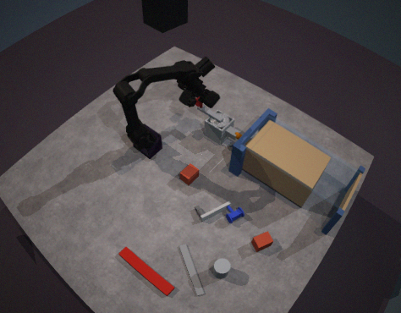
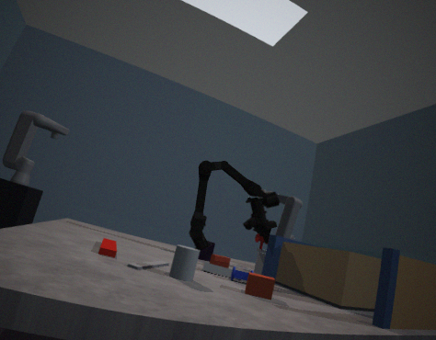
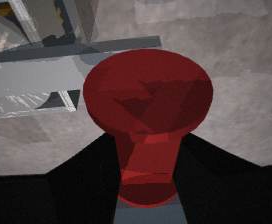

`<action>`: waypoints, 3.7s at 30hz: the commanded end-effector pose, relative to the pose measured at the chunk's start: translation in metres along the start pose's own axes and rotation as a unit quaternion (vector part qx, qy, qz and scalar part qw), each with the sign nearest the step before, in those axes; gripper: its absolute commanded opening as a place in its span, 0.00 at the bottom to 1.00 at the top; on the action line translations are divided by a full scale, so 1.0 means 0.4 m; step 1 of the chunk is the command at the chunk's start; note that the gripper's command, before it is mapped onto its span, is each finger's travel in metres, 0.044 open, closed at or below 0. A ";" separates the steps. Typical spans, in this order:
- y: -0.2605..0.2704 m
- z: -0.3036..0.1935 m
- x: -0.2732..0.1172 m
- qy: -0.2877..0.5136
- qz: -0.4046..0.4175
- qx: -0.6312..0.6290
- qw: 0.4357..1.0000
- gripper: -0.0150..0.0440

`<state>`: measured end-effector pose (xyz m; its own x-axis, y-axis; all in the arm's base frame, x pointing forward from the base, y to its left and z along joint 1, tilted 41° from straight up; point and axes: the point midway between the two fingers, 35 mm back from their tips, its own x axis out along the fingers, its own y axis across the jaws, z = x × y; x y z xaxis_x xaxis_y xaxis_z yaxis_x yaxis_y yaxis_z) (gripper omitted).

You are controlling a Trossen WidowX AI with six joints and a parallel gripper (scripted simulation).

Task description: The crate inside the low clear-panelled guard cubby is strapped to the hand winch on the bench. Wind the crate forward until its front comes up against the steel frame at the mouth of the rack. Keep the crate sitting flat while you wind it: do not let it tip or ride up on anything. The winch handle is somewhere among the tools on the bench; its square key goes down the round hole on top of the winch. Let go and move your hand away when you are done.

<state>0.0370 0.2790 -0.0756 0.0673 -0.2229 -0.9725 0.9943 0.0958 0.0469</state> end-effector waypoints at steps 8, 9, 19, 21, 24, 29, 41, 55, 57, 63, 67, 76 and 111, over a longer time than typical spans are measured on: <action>0.031 0.099 -0.034 -0.018 0.002 -0.002 1.000 0.25; 0.032 0.101 -0.034 -0.018 0.002 -0.002 1.000 0.25; 0.054 0.129 -0.049 -0.019 0.002 -0.002 1.000 0.25; 0.059 0.134 -0.051 -0.019 0.002 -0.002 1.000 0.25; 0.067 0.142 -0.055 -0.019 0.002 -0.002 1.000 0.25; 0.080 0.154 -0.061 -0.019 0.002 -0.002 1.000 0.25; 0.117 0.178 -0.074 -0.019 0.003 -0.002 1.000 0.25; 0.165 0.199 -0.085 -0.020 0.003 -0.002 1.000 0.25; 0.172 0.202 -0.086 -0.020 0.003 -0.002 1.000 0.25; 0.195 0.207 -0.089 -0.020 0.004 -0.002 1.000 0.25; 0.210 0.210 -0.090 -0.020 0.004 -0.002 1.000 0.25; 0.245 0.213 -0.092 -0.020 0.004 -0.002 1.000 0.25; 0.285 0.202 -0.097 -0.015 -0.011 -0.007 1.000 0.79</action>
<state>0.1517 0.2208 -0.0144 0.0394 -0.2543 -0.9663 0.9941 0.1074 0.0123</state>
